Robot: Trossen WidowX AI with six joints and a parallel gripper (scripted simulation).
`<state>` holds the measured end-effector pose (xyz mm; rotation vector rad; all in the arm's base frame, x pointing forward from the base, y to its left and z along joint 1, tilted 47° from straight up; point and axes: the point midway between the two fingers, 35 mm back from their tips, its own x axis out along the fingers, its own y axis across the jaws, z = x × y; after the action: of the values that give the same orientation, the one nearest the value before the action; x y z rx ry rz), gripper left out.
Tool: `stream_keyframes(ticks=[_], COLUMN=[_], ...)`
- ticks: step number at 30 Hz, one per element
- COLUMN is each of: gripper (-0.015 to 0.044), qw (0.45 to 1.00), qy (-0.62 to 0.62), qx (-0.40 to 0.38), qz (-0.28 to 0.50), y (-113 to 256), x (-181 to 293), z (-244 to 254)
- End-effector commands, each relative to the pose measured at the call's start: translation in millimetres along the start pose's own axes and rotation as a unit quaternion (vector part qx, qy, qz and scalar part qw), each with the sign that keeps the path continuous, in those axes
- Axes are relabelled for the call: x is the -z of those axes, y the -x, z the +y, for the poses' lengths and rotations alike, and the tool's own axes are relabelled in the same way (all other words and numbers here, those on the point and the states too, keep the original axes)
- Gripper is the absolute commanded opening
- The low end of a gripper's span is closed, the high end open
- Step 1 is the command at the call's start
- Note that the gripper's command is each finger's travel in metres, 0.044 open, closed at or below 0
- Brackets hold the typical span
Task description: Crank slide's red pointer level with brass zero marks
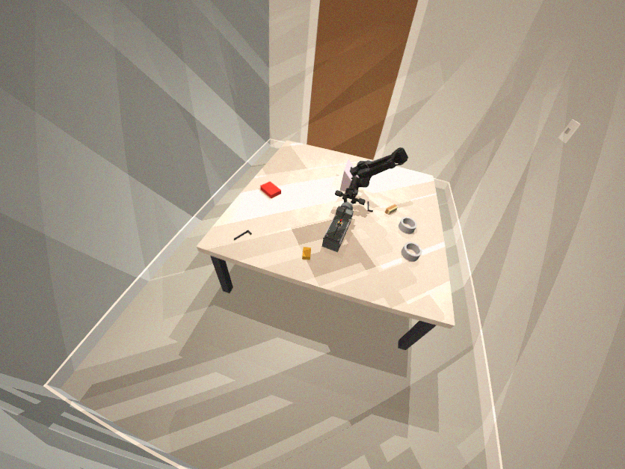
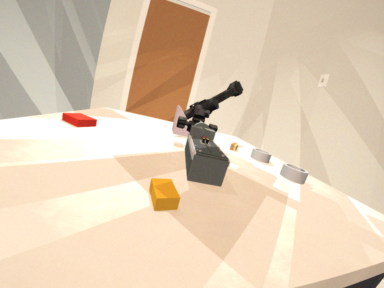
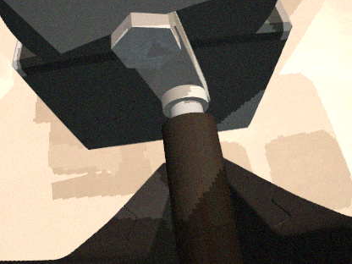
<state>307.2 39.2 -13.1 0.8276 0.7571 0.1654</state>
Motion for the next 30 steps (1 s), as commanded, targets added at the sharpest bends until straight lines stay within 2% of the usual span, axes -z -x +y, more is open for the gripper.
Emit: stream_keyframes(ticks=[1, 30], gripper=[0.0, 0.0], qw=[1.0, 1.0], qy=[0.005, 0.004], qx=[-0.009, -0.009], qz=[0.005, 0.005], y=[-1.7, 0.3], x=[1.7, 0.6], z=[9.1, 19.1])
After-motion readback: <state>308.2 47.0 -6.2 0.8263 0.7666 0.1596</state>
